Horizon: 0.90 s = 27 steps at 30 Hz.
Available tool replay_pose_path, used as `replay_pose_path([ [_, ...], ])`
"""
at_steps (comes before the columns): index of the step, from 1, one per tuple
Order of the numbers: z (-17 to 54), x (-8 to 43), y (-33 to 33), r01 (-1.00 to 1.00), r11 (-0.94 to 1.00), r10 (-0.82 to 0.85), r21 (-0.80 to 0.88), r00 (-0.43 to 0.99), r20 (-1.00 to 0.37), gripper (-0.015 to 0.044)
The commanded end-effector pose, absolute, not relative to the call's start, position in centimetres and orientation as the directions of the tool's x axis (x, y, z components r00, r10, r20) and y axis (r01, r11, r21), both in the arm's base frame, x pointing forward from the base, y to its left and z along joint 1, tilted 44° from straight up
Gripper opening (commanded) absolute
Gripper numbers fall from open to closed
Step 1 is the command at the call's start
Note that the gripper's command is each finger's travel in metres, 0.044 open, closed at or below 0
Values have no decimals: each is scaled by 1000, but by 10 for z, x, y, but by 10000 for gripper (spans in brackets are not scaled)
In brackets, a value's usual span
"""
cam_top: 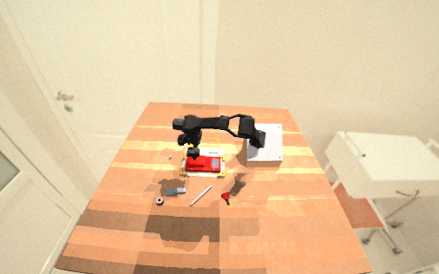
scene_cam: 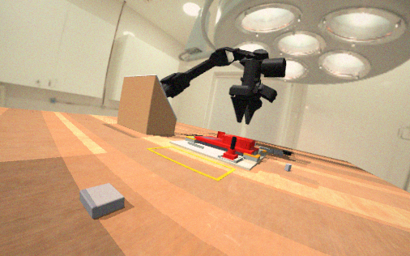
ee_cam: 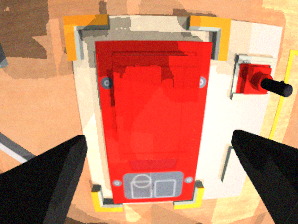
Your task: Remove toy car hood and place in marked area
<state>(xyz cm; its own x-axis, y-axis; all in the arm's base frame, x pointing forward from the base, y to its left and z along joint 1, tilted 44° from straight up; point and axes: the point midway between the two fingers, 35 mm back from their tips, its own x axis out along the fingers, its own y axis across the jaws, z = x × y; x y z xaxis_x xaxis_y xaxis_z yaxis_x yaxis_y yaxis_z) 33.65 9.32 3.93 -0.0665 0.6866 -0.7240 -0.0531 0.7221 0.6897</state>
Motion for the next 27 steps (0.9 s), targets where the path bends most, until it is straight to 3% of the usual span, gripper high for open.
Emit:
replay_pose_path([
  [1,36,335,96,-46,721,688,691,-69,-722,440],
  [27,21,334,110,-46,721,688,692,-69,-722,440],
])
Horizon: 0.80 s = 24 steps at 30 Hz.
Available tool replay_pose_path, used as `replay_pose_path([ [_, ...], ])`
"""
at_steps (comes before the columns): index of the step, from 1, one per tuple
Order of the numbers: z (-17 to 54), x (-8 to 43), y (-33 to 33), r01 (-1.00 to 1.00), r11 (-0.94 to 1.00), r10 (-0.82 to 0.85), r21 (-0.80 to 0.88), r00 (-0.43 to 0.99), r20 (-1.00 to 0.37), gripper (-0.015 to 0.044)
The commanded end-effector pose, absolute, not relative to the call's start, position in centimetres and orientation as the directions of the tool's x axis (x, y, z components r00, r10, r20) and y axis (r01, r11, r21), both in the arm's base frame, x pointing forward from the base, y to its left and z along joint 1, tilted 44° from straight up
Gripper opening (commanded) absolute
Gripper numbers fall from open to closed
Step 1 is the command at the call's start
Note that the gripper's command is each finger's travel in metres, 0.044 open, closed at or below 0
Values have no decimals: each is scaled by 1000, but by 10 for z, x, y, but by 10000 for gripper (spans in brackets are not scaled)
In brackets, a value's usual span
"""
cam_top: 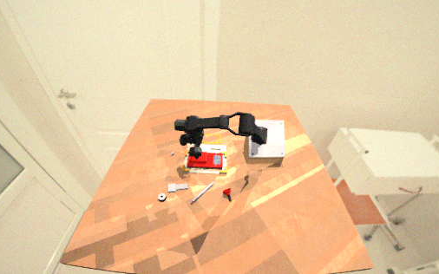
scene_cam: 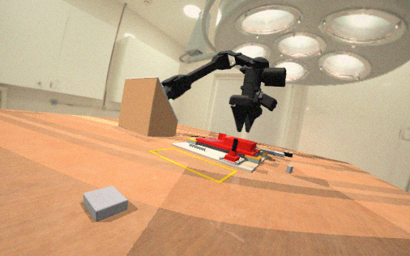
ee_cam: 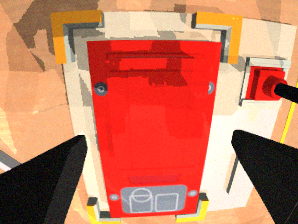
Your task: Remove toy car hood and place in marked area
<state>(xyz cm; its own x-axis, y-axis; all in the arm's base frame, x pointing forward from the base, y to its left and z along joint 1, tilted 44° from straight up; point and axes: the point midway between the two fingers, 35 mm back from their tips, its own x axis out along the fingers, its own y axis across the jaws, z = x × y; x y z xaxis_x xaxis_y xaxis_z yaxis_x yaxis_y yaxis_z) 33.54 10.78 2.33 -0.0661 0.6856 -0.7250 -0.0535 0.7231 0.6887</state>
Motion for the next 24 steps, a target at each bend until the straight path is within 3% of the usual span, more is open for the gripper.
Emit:
replay_pose_path([
  [1,20,334,110,-46,721,688,692,-69,-722,440],
  [24,6,331,122,-46,719,690,693,-70,-721,440],
])
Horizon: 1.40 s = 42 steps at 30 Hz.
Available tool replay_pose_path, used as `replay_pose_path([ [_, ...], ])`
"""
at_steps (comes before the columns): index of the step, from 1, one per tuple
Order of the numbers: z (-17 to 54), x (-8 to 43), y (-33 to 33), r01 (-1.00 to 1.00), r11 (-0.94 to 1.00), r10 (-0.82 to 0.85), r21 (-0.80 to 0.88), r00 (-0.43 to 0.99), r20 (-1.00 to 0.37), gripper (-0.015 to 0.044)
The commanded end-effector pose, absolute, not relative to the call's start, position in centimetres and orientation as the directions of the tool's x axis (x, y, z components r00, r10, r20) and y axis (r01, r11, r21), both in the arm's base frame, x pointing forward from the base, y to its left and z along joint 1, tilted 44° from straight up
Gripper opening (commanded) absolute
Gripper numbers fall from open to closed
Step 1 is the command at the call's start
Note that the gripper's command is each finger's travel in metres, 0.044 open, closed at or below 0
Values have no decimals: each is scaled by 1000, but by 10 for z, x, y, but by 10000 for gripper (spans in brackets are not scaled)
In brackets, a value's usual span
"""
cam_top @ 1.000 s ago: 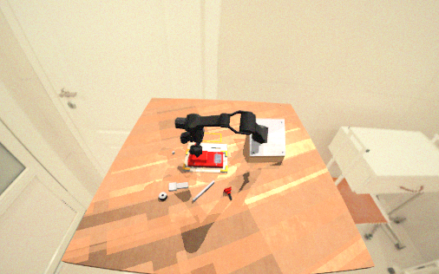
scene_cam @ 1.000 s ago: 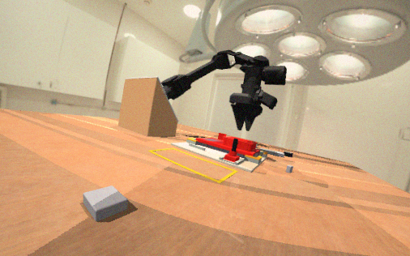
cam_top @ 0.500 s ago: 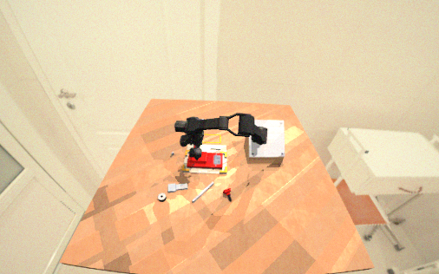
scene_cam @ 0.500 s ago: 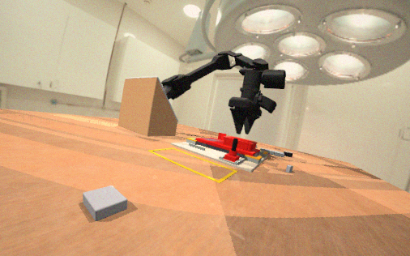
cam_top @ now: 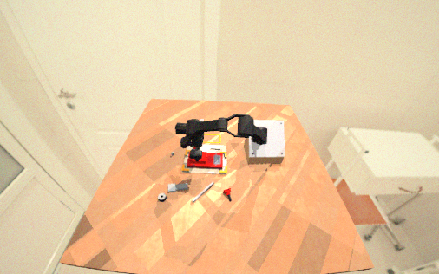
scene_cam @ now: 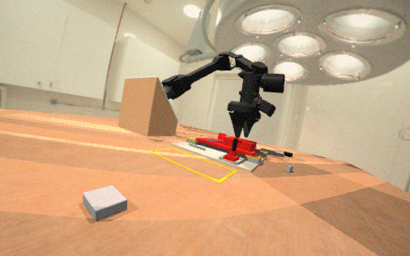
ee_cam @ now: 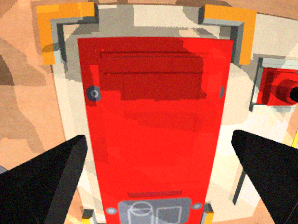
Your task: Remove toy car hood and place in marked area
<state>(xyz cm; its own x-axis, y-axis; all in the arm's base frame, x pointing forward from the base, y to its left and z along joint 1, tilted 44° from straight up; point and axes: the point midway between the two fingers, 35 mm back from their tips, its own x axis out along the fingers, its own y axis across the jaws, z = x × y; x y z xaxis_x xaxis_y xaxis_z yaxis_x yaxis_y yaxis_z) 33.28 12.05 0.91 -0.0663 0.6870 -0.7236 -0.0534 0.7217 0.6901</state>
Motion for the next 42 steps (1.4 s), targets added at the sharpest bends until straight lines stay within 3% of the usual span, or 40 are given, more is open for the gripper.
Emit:
replay_pose_path([
  [1,6,331,123,-46,719,690,693,-70,-721,440],
  [42,-8,329,136,-46,719,690,694,-70,-720,440],
])
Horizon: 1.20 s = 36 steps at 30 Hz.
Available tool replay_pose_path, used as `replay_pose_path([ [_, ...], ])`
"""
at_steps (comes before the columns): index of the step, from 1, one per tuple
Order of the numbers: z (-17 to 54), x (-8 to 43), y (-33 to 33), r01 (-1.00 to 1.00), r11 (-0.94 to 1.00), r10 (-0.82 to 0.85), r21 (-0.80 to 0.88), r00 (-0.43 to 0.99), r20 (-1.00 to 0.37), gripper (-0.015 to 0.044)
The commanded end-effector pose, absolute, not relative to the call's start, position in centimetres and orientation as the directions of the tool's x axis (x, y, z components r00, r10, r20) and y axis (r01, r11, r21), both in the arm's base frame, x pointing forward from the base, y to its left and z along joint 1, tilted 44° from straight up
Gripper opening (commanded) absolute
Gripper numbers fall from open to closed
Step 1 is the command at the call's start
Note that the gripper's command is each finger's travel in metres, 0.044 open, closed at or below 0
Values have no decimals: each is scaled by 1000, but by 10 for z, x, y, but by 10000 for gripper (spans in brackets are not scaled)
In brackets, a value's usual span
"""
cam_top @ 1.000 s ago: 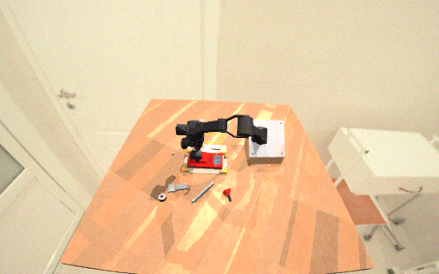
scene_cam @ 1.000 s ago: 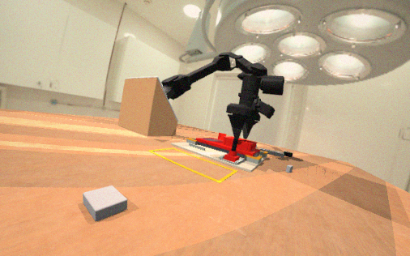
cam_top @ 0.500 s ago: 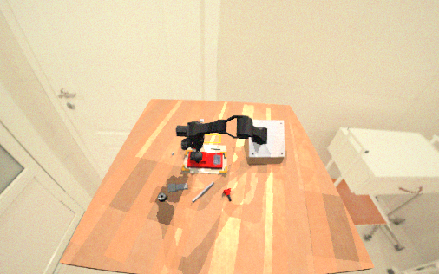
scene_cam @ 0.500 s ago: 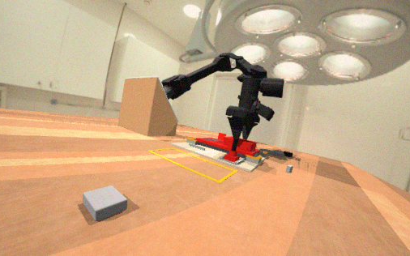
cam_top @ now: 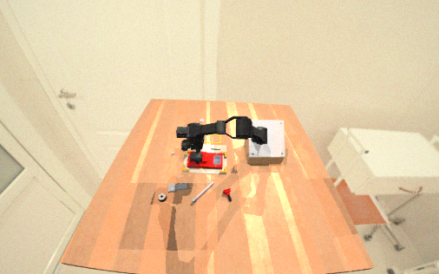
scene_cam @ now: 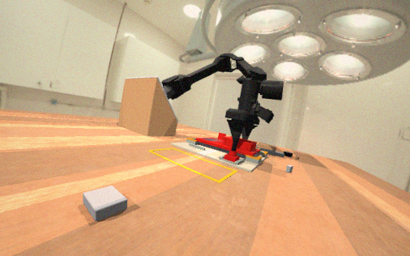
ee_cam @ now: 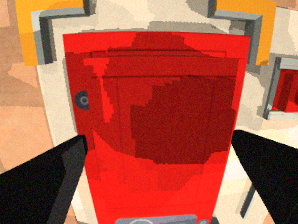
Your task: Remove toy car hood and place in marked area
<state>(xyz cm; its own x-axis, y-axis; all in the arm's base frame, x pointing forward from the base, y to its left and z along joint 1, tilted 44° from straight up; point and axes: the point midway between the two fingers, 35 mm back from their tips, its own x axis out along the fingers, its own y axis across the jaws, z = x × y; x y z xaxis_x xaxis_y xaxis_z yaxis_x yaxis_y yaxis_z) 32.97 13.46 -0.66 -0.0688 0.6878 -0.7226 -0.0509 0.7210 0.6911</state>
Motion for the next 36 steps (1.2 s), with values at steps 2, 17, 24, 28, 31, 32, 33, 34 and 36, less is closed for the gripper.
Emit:
replay_pose_path([
  [2,-7,330,135,-51,721,688,691,-69,-723,414],
  [17,-7,330,134,-51,721,688,691,-69,-723,196],
  [24,-4,330,132,-51,721,688,691,-69,-723,12],
  [28,-2,330,130,-51,721,688,691,-69,-723,0],
  [31,0,331,128,-50,721,688,691,-69,-723,0],
  [32,0,331,128,-50,721,688,691,-69,-723,0],
  [33,1,331,128,-50,721,688,691,-69,-723,0],
  [34,1,331,127,-50,721,688,691,-69,-723,0],
  [36,2,331,126,-50,721,688,691,-69,-723,0],
])
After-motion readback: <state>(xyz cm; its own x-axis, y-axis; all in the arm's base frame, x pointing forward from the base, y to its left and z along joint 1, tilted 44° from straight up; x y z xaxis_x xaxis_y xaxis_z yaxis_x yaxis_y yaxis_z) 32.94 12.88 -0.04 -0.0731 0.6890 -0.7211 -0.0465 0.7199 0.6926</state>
